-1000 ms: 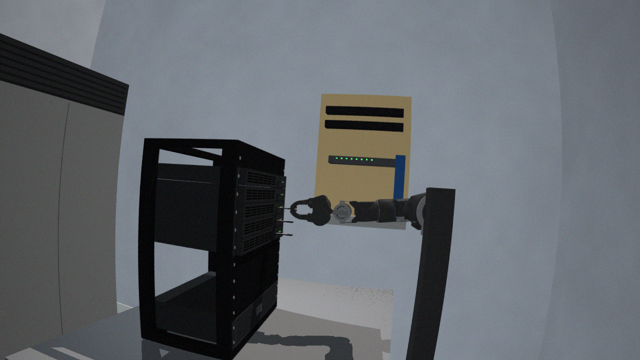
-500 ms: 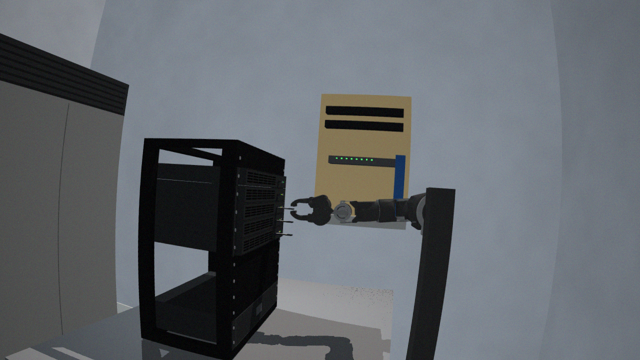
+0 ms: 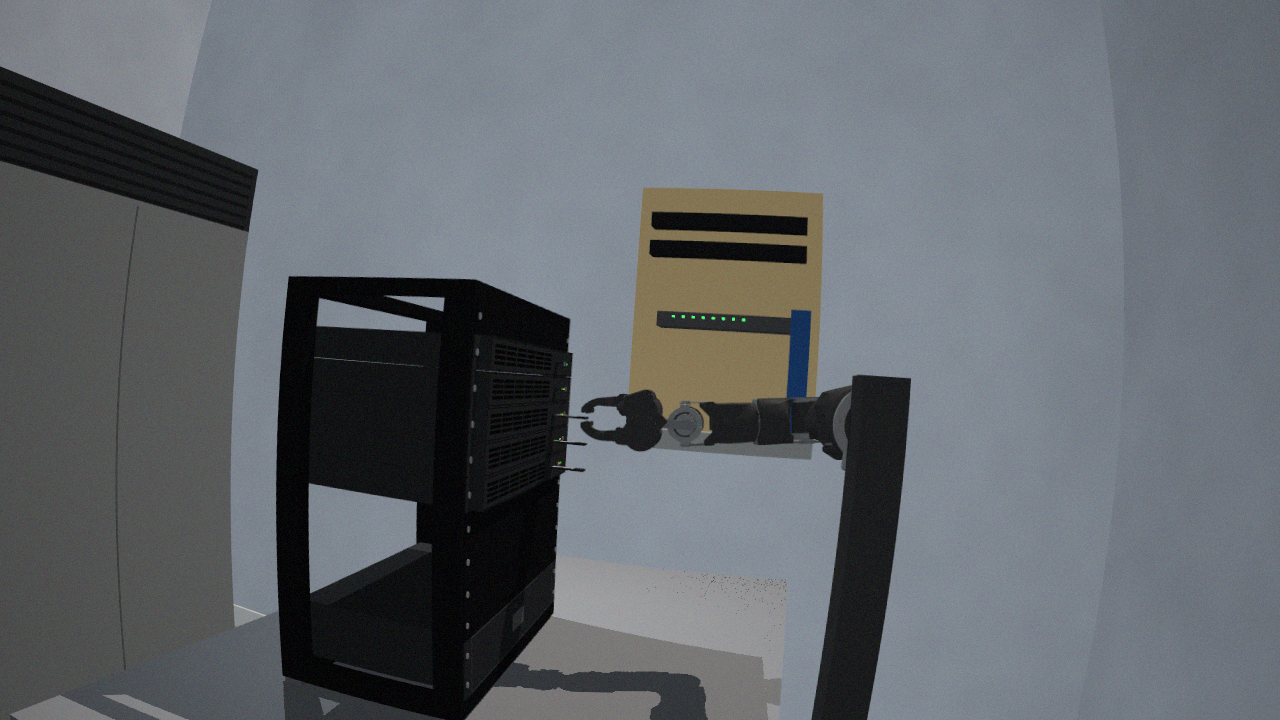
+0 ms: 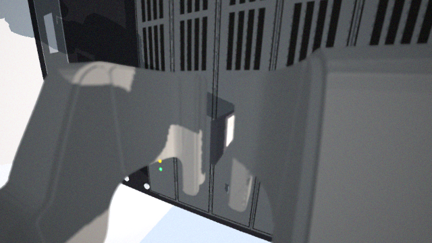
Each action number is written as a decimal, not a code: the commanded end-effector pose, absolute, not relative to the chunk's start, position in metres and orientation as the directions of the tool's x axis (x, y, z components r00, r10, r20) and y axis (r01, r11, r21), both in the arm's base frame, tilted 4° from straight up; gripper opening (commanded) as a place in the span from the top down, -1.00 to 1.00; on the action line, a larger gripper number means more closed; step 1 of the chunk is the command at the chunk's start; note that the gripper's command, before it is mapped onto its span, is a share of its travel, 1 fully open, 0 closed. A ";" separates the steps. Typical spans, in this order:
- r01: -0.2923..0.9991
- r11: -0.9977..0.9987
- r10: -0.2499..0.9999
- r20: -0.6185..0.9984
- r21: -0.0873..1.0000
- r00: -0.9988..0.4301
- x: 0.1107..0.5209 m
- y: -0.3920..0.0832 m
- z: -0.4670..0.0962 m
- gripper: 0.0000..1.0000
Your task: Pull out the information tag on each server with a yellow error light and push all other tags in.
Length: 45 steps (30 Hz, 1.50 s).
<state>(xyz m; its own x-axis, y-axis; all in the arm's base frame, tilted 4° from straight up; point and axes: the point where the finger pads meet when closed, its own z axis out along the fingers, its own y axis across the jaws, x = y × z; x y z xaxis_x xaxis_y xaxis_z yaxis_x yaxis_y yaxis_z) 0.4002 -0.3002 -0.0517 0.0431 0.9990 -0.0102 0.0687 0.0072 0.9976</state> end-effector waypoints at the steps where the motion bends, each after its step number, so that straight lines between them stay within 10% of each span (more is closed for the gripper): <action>1: 0.064 0.008 0.999 -0.011 0.998 0.042 0.400 -0.300 -0.050 0.80; 45: 0.057 0.007 0.999 -0.010 0.998 0.044 0.353 -0.300 -0.006 0.80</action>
<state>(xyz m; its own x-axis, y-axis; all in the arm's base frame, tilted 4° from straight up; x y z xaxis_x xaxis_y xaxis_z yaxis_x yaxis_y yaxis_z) 0.3532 -0.3002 -0.0080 0.0442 0.9990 -0.0087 0.0603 0.0060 0.9982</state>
